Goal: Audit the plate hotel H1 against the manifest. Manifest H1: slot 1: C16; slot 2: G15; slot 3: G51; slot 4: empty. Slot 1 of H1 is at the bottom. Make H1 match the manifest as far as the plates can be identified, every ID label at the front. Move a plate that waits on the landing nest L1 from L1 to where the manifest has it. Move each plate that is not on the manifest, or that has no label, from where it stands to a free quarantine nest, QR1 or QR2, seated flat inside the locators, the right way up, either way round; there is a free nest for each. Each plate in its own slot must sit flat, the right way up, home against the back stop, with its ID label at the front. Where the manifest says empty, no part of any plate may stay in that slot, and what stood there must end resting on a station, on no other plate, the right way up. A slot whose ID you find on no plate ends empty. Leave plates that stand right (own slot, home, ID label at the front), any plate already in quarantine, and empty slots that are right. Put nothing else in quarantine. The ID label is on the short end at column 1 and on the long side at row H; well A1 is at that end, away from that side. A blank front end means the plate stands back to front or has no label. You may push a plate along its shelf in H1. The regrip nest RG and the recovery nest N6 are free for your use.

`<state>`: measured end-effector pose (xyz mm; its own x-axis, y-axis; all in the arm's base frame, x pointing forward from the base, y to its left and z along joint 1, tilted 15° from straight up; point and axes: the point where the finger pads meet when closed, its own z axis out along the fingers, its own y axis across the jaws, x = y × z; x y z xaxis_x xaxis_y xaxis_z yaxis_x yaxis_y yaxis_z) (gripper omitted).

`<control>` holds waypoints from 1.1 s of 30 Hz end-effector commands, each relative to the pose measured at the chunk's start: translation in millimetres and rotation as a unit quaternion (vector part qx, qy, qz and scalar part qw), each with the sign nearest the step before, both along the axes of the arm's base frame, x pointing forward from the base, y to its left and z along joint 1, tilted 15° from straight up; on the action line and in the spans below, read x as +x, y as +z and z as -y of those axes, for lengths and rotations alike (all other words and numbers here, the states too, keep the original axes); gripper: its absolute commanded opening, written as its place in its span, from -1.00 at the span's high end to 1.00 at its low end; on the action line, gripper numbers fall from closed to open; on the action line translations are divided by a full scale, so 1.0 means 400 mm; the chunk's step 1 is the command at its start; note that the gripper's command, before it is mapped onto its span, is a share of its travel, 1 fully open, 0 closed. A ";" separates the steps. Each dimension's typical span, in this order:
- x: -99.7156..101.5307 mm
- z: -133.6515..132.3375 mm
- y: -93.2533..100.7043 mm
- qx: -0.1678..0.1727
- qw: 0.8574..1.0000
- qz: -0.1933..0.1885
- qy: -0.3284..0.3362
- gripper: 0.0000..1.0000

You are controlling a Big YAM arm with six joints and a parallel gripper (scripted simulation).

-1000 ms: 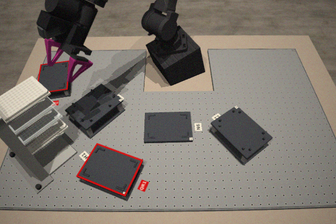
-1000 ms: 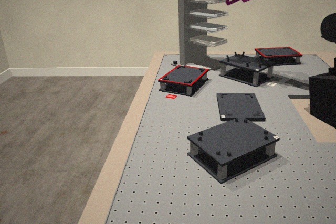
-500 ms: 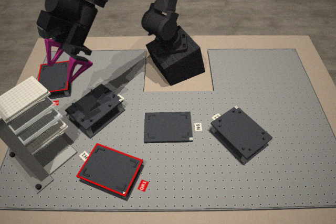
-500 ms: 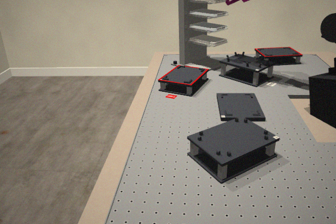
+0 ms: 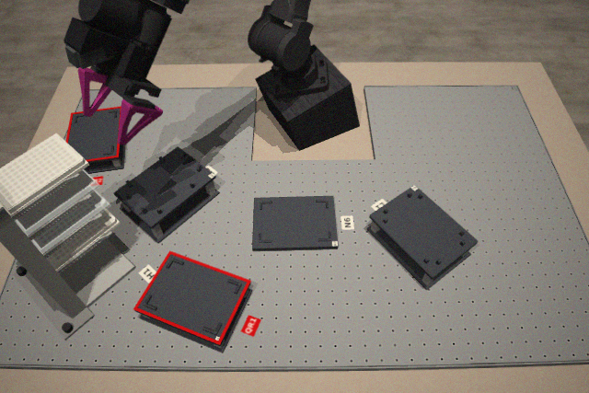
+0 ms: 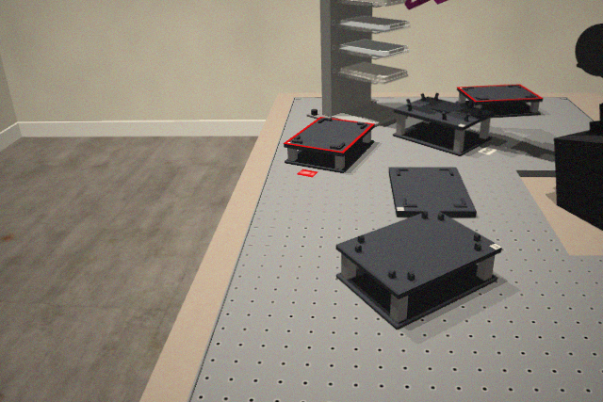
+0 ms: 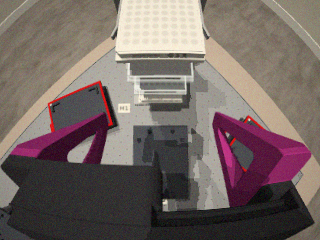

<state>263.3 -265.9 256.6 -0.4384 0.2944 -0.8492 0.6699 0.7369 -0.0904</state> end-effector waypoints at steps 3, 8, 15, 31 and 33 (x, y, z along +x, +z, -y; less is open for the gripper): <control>0.018 0.014 0.079 -0.023 0.999 0.024 0.001 -1.00; 0.018 0.014 0.079 -0.023 0.999 0.024 0.001 -1.00; 0.018 0.014 0.079 -0.023 0.999 0.024 0.001 -1.00; -0.047 -0.032 0.018 -0.011 1.000 0.010 -0.003 -1.00; -0.053 -0.037 0.016 -0.012 1.000 0.009 -0.003 -1.00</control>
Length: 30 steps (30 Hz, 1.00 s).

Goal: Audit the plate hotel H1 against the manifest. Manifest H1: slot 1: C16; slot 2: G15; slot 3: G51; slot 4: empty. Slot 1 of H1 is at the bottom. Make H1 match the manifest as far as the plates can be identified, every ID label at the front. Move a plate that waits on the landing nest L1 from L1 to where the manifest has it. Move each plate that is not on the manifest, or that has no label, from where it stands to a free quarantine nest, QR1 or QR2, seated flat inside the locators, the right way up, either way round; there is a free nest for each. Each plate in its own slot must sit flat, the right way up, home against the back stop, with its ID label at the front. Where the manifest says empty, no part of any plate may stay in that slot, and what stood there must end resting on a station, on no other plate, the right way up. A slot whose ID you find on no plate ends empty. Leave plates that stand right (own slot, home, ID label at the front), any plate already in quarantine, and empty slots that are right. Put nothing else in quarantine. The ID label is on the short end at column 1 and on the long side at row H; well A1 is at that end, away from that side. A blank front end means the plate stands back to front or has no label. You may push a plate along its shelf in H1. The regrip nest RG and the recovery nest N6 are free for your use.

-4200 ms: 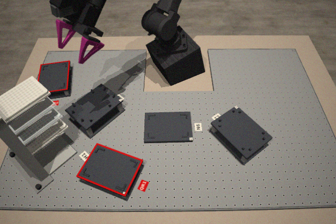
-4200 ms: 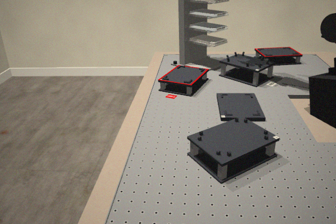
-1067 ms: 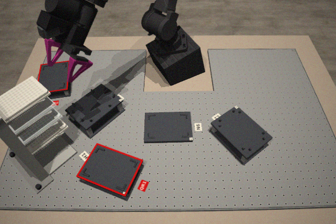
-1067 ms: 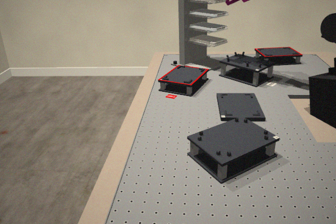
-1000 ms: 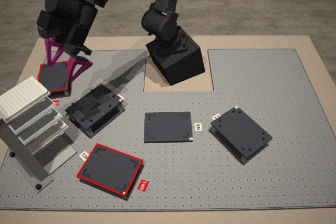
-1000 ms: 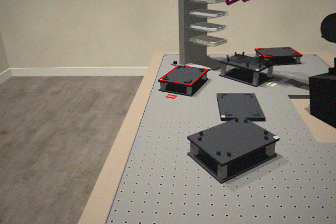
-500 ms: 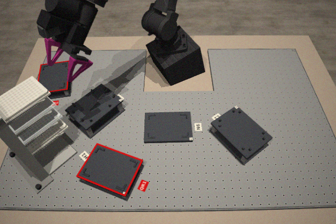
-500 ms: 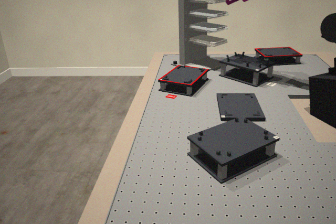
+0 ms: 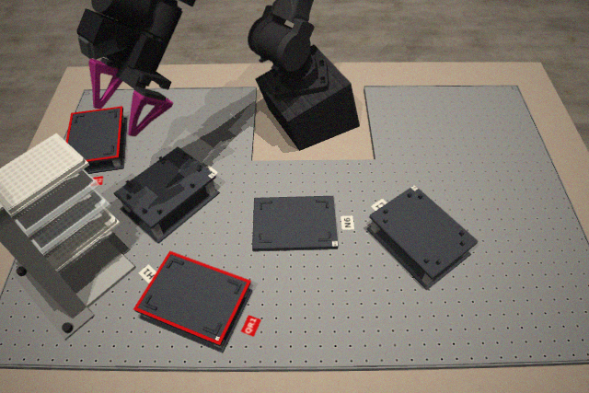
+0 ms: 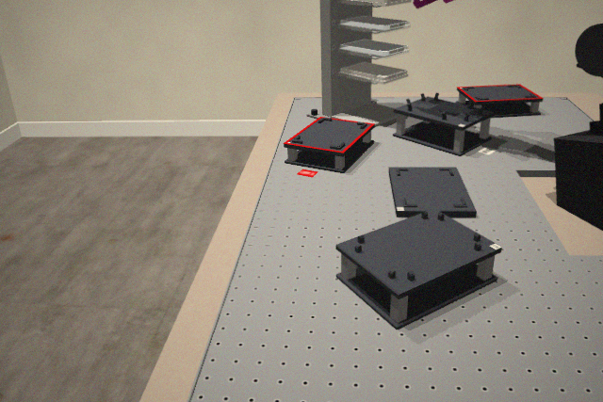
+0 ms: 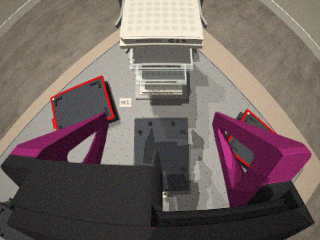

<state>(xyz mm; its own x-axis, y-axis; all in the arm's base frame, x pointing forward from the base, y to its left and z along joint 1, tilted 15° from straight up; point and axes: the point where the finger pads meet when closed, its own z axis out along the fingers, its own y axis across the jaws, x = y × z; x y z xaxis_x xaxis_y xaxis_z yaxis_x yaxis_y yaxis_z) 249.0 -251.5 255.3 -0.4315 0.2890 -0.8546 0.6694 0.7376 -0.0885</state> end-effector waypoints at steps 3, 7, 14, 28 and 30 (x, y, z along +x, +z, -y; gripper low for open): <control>-0.011 0.007 0.021 -0.019 1.000 0.012 -0.003 -1.00; -0.005 0.014 -0.010 -0.013 1.000 0.006 -0.003 -1.00; -0.003 0.018 -0.030 -0.013 1.000 0.006 -0.003 -1.00; -0.001 0.026 -0.064 -0.019 1.000 0.012 -0.003 -1.00; 0.002 0.031 -0.088 -0.013 1.000 0.005 -0.003 -1.00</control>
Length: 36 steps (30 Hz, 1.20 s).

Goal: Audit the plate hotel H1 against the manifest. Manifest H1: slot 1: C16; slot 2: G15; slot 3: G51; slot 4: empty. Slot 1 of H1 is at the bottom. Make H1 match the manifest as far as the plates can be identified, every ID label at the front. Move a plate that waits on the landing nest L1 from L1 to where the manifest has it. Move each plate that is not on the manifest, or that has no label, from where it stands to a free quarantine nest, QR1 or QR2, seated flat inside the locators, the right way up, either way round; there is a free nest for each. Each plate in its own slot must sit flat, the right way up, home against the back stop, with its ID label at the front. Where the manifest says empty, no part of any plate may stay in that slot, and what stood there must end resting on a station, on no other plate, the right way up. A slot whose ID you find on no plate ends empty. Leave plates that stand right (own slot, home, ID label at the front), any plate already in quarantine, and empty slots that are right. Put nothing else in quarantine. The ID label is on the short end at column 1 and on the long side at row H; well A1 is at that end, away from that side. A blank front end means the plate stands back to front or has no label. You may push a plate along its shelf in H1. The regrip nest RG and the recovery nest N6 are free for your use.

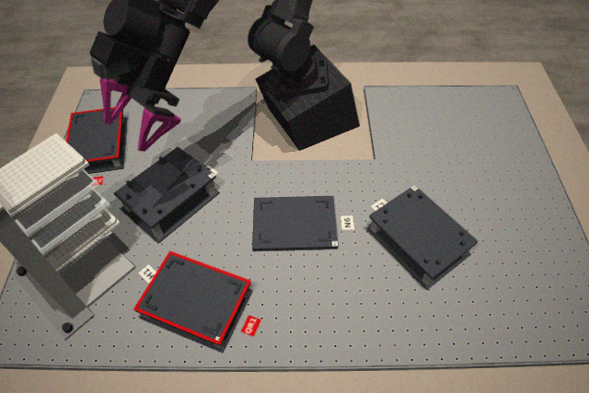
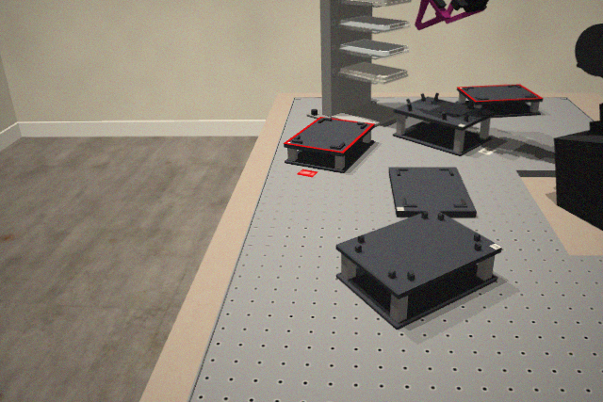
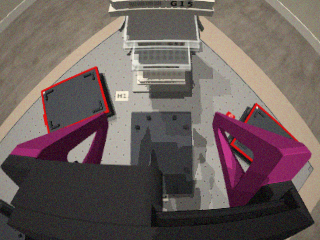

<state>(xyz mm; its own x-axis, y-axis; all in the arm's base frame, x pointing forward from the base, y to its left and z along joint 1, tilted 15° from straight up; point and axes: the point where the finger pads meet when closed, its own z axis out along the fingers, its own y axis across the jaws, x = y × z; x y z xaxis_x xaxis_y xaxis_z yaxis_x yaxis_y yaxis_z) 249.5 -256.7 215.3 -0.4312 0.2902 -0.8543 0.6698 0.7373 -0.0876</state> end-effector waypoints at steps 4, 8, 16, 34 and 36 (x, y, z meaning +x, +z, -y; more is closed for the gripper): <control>0.002 0.021 -0.004 -0.013 1.000 0.005 -0.002 -1.00; 0.026 0.040 0.043 -0.026 0.999 0.019 -0.001 -1.00; 0.063 0.055 0.082 -0.032 0.999 0.029 0.004 -1.00; 0.097 0.081 0.088 -0.029 0.999 0.032 0.002 -1.00; 0.072 0.072 0.048 -0.020 1.000 0.018 0.000 -1.00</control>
